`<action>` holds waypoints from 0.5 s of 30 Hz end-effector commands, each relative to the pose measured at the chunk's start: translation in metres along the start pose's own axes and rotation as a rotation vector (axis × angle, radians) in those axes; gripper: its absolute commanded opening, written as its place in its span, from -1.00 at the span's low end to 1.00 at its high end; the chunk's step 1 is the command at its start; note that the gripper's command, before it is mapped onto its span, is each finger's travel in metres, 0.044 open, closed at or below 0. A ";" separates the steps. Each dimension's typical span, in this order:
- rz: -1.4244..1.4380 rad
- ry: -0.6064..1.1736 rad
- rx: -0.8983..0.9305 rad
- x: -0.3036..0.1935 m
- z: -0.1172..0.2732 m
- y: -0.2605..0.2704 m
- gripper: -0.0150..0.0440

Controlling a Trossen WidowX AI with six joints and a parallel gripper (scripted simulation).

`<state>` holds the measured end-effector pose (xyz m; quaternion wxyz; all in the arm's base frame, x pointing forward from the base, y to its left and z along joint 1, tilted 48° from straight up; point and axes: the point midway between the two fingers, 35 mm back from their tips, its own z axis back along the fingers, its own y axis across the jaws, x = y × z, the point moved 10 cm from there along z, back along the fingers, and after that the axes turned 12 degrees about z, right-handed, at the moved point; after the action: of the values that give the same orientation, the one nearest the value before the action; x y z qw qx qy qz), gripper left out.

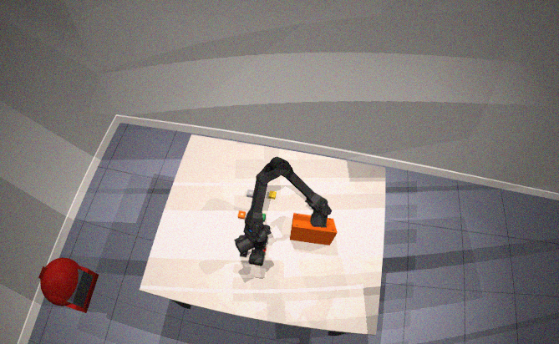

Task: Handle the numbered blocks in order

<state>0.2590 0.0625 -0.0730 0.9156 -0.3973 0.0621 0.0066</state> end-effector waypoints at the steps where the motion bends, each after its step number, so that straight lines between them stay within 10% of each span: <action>1: 0.003 -0.003 -0.004 0.000 -0.001 0.000 -0.08; 15: 0.003 -0.003 -0.004 0.000 -0.001 0.000 0.86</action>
<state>0.2589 0.0622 -0.0732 0.9156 -0.3973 0.0622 0.0067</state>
